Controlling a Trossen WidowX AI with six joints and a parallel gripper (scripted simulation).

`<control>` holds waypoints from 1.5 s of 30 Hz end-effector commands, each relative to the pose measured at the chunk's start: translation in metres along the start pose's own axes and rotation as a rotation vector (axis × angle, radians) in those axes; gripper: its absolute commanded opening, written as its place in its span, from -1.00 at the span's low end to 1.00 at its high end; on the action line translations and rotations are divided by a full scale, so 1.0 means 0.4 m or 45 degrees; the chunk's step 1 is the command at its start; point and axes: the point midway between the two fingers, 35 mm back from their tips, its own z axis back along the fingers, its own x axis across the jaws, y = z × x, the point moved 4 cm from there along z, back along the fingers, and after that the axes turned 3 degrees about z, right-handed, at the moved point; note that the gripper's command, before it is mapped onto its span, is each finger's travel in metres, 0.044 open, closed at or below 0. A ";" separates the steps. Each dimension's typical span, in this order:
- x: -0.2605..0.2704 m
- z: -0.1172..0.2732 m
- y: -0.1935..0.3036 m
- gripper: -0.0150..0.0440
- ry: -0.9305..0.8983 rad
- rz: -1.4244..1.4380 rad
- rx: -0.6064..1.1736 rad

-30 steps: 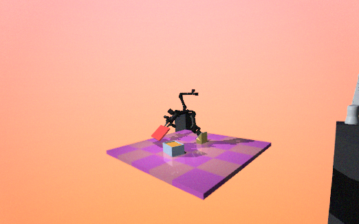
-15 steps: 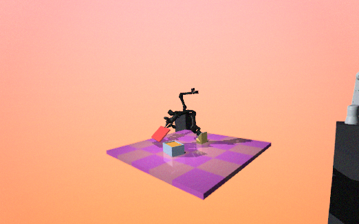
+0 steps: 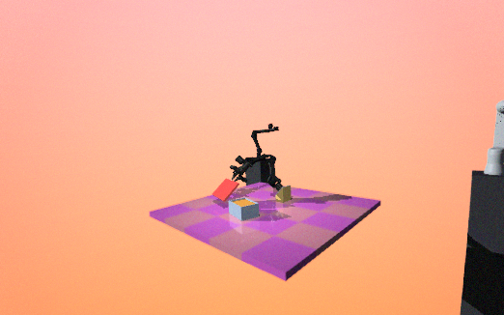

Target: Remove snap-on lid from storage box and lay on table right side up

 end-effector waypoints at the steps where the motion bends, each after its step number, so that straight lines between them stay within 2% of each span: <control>1: -0.003 -0.004 0.001 -0.49 -0.015 0.000 0.005; 45: -0.069 -0.060 0.004 -0.49 -0.017 0.001 0.002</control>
